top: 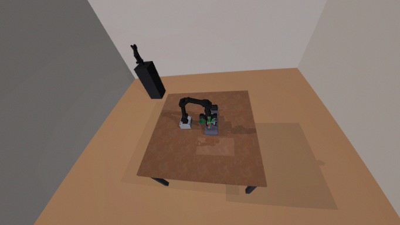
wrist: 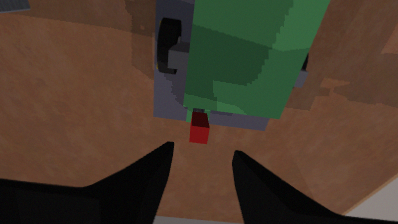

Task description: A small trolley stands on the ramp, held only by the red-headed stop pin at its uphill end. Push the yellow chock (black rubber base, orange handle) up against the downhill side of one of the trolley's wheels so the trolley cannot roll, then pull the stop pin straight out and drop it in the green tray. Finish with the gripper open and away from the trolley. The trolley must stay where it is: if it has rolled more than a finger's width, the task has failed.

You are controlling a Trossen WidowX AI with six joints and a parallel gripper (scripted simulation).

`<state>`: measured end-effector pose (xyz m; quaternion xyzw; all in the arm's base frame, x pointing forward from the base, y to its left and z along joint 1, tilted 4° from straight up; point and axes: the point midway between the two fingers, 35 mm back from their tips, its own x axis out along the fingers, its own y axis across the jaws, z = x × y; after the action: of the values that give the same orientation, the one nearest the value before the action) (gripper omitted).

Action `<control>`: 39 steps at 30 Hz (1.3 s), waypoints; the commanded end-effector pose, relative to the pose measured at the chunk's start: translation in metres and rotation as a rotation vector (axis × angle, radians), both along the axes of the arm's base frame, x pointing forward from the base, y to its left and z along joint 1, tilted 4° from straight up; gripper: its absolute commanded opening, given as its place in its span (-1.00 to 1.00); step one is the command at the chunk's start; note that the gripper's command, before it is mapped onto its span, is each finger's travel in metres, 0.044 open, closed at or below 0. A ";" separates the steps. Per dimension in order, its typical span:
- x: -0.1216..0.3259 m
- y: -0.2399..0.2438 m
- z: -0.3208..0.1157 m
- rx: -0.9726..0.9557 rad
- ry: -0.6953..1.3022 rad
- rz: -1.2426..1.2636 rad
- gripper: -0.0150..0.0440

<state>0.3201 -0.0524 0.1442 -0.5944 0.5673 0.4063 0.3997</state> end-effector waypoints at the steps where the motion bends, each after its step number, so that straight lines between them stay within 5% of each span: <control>1: -0.001 -0.003 -0.008 -0.005 0.010 0.004 0.15; 39: 0.001 -0.018 -0.045 -0.006 0.009 0.004 0.15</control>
<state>0.3229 -0.0682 0.1064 -0.5959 0.5668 0.4047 0.3998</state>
